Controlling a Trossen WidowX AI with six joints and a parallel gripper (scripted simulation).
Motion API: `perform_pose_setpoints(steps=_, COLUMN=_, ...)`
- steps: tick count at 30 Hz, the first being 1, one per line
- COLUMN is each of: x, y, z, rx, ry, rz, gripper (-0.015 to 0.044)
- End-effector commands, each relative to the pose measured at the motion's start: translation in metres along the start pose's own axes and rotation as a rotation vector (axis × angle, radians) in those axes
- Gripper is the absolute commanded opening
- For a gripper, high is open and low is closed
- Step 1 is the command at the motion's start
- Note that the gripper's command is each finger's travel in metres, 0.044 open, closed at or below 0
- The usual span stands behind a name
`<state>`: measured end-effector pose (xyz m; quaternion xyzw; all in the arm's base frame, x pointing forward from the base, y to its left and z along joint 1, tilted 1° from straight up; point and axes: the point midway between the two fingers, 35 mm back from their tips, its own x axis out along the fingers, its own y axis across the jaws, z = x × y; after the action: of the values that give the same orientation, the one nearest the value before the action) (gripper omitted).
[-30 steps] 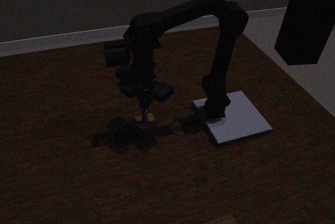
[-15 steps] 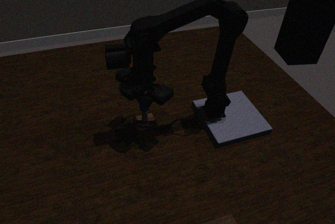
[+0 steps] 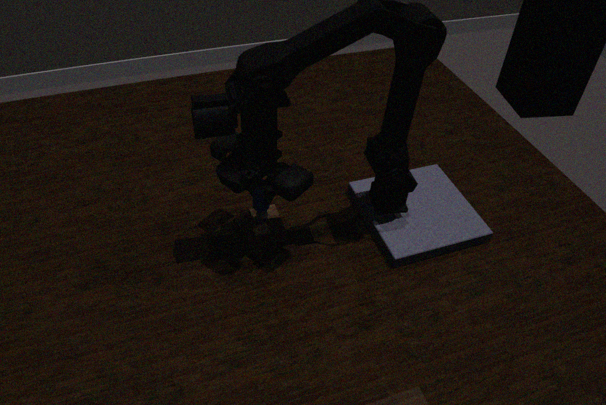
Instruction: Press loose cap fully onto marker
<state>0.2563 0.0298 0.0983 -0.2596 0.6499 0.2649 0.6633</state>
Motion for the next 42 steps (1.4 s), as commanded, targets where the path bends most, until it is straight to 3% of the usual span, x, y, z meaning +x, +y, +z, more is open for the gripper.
perform_pose_setpoints(steps=1, x=0.008, y=-0.001, z=0.000, rx=-0.006, ry=0.004, rz=-0.003, gripper=0.0000)
perform_pose_setpoints(steps=21, x=0.024, y=0.000, z=-0.002, rx=-0.006, ry=0.004, rz=-0.003, gripper=0.0000)
perform_pose_setpoints(steps=37, x=0.023, y=0.001, z=-0.001, rx=-0.001, ry=0.002, rz=0.000, gripper=0.0420)
perform_pose_setpoints(steps=42, x=0.004, y=-0.001, z=0.001, rx=0.002, ry=0.000, rz=-0.003, gripper=0.0440)
